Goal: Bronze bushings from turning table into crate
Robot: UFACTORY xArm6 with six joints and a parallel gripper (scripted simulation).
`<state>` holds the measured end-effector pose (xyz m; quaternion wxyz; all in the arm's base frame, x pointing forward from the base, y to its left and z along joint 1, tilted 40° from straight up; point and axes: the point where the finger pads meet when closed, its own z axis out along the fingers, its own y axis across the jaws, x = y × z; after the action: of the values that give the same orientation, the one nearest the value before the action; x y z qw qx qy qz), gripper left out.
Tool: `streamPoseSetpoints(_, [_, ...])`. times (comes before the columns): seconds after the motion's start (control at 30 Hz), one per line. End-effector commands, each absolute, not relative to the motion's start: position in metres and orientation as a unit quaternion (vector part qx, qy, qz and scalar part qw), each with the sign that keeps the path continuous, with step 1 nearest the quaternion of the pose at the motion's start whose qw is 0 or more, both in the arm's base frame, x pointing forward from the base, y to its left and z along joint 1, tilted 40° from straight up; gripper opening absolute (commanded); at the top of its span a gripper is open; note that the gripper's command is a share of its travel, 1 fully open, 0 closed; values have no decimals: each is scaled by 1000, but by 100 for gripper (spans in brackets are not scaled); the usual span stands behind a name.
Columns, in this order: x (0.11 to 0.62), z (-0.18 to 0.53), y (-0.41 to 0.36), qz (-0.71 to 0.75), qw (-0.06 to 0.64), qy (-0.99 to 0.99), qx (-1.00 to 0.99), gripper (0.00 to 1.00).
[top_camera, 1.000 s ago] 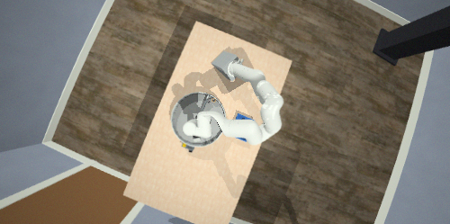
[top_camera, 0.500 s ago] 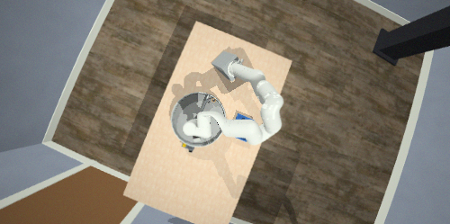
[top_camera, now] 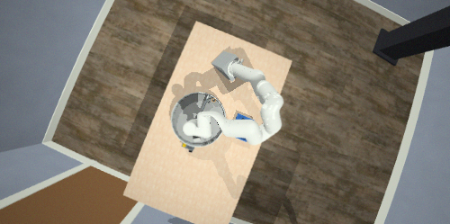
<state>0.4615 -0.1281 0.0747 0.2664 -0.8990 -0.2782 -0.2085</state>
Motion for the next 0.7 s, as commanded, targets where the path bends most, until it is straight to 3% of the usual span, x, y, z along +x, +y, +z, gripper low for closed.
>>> streamPoseSetpoints(0.0, [462, 76, -129, -210, 265, -278, -899, 41])
streamPoseSetpoints(0.27, [462, 76, -129, -210, 265, -278, -899, 41])
streamPoseSetpoints(0.3, [462, 76, -129, -210, 265, -278, -899, 10])
streamPoseSetpoints(0.67, [439, 75, -124, -193, 217, -345, -893, 10])
